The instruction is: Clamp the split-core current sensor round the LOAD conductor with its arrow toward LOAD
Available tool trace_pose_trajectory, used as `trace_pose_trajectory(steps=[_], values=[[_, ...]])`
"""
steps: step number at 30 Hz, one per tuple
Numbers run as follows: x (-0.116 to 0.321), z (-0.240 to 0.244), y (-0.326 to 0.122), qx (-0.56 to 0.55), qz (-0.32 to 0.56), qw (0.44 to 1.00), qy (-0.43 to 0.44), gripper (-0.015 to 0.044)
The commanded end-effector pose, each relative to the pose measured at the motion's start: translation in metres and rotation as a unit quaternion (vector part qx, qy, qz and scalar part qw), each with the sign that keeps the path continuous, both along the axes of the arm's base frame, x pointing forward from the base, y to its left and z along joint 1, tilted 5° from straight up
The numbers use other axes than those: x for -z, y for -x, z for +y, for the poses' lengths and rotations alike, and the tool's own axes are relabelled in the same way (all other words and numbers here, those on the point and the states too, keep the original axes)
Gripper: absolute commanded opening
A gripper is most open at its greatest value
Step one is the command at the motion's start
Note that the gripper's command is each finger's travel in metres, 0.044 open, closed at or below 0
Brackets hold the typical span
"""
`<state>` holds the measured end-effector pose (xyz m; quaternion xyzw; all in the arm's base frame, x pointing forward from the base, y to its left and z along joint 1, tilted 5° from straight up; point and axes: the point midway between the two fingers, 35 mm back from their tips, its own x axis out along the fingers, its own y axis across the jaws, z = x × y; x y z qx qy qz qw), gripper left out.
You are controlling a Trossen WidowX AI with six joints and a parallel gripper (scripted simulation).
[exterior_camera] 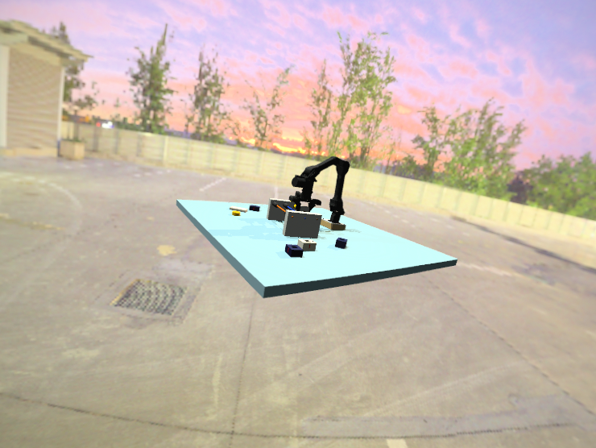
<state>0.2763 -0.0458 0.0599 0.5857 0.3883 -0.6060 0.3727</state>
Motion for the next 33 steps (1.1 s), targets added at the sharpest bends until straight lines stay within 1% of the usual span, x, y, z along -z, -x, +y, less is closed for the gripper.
trace_pose_trajectory(steps=[1,28,33], values=[[-0.0003,0.0000,-0.0002,0.000,0.000,1.000,0.000,0.0279],[-0.0003,0.0000,-0.0002,0.000,0.000,1.000,0.000,0.0279],[-0.0003,0.0000,-0.0002,0.000,0.000,1.000,0.000,0.0411]])
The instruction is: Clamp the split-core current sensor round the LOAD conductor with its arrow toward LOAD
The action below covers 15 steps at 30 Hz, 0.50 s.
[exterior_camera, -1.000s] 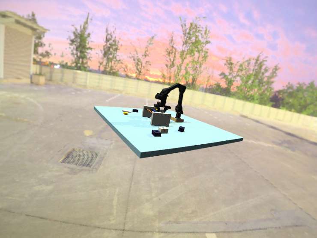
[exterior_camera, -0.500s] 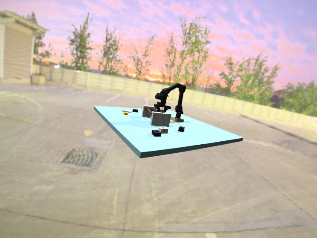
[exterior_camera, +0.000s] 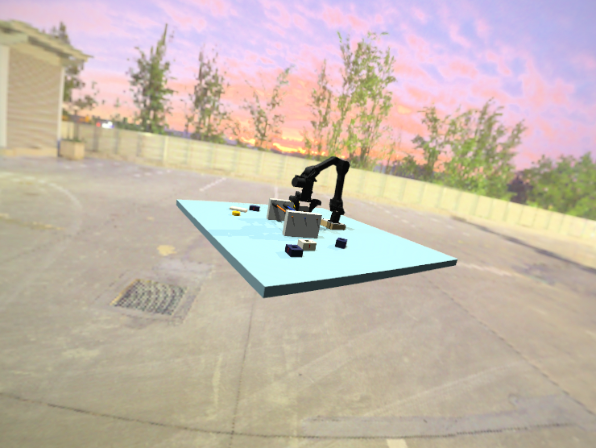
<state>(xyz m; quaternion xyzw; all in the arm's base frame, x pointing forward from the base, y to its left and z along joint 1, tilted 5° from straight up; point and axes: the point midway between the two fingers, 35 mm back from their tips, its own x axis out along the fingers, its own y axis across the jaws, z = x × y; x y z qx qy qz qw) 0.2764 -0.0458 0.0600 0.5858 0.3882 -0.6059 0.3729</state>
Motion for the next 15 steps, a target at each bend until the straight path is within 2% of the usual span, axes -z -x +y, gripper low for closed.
trace_pose_trajectory(steps=[1,11,15], values=[[0.000,0.000,0.000,0.000,0.000,1.000,0.000,0.0437],[-0.002,0.000,-0.001,0.000,0.000,1.000,0.000,0.0440],[-0.040,-0.002,-0.007,0.000,0.003,1.000,-0.002,0.0440]])
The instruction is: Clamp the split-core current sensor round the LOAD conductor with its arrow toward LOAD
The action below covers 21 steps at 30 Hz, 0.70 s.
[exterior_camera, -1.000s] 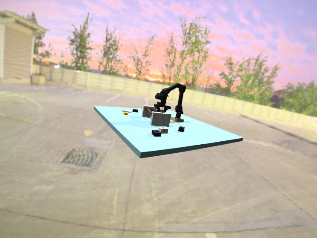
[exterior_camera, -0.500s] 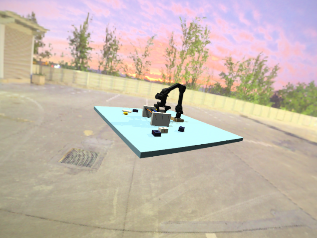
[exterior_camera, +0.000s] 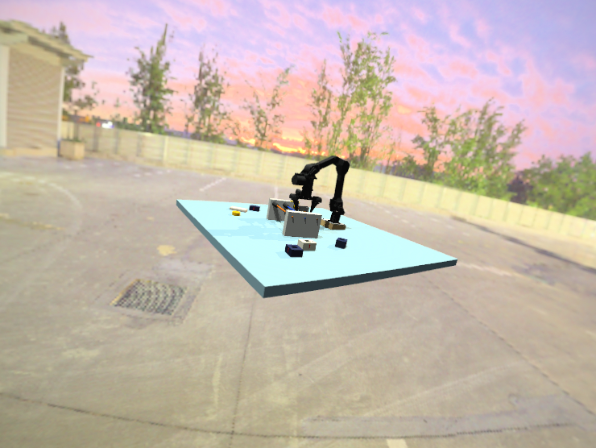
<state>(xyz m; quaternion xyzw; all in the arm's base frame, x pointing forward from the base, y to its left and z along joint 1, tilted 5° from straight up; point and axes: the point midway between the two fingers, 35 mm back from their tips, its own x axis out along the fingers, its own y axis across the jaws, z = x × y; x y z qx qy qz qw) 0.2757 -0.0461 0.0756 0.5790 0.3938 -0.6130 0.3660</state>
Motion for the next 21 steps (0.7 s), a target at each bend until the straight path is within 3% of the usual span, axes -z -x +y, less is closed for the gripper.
trace_pose_trajectory(steps=[1,6,21], values=[[-0.037,-0.002,-0.009,-0.001,-0.009,1.000,0.000,0.0440],[-0.089,-0.002,-0.006,0.000,-0.005,1.000,-0.003,0.0440],[-0.091,-0.002,-0.006,0.000,-0.005,1.000,-0.003,0.0440]])
